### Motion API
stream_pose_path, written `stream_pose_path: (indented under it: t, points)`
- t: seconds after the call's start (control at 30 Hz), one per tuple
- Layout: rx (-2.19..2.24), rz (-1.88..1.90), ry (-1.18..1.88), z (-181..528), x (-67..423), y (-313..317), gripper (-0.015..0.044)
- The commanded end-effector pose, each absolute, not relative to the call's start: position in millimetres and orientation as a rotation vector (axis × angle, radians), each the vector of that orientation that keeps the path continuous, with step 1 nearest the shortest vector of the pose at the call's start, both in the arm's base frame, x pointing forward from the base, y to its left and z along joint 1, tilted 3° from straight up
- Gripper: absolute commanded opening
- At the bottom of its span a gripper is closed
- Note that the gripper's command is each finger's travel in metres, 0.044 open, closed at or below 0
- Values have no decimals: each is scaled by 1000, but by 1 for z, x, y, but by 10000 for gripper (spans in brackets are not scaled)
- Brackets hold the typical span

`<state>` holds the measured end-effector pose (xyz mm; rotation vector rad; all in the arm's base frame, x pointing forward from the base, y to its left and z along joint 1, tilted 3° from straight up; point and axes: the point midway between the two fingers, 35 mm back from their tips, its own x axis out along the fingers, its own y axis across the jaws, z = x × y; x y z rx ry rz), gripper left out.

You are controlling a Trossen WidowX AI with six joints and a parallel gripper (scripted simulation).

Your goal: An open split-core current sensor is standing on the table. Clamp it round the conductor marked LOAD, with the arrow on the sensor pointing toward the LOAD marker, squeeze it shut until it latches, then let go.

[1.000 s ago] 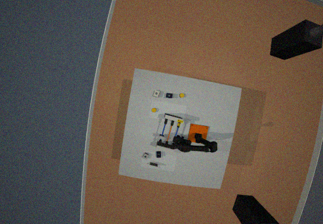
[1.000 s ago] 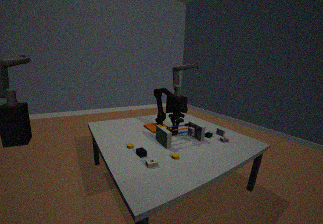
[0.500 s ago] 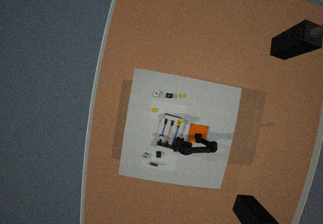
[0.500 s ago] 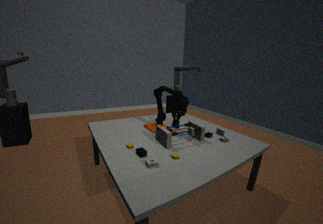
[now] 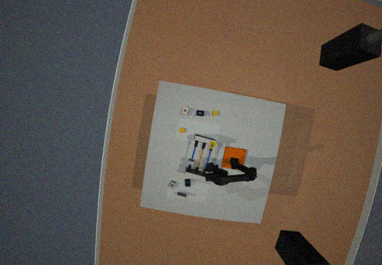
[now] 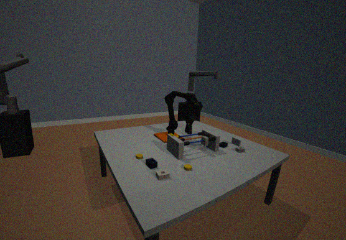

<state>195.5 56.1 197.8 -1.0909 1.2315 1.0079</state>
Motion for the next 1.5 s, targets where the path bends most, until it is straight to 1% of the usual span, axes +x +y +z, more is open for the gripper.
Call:
stream_pose_path:
  t: [0.0,0.7,1.47]
  points:
    - [-994,904,1267,201,195,56,0]
    - [-439,368,1382,208,196,56,0]
    - [208,-179,1342,215,197,57,0]
